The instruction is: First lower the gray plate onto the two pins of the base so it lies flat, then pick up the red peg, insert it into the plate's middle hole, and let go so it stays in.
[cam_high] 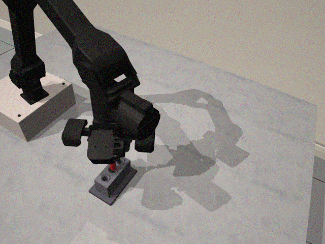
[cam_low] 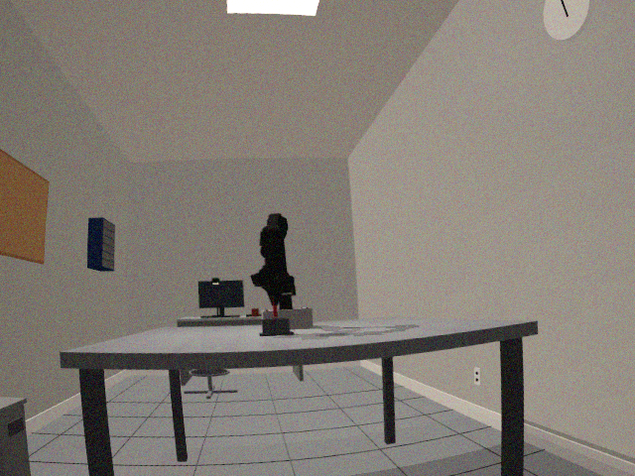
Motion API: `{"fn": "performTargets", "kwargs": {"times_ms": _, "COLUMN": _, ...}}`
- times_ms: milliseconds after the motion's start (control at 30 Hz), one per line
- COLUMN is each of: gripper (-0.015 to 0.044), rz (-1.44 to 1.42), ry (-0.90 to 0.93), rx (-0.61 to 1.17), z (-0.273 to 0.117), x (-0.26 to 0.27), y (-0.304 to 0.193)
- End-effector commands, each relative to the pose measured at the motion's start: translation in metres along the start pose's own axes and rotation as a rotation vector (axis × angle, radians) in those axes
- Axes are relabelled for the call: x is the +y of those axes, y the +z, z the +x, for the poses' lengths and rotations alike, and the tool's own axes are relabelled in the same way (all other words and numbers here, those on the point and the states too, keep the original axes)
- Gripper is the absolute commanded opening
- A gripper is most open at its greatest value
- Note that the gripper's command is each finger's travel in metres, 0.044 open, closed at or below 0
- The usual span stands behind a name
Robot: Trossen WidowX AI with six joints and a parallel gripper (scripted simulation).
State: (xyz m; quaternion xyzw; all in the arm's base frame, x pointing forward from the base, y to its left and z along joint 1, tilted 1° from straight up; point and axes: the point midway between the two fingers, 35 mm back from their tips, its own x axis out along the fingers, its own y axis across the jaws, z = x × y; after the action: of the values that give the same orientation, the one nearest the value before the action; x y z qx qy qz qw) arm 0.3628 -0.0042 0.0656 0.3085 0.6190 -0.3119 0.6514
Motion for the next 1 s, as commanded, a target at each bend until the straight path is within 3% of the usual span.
{"fn": "performTargets", "kwargs": {"times_ms": 0, "gripper": 0.0, "rz": -0.003, "ry": 0.0, "rx": 0.006, "z": 0.0076, "x": -0.0001, "y": -0.002}}
{"fn": "performTargets", "kwargs": {"times_ms": 967, "gripper": 0.0, "rz": -0.001, "ry": -0.003, "rx": 0.002, "z": 0.0088, "x": -0.0004, "y": 0.0}}
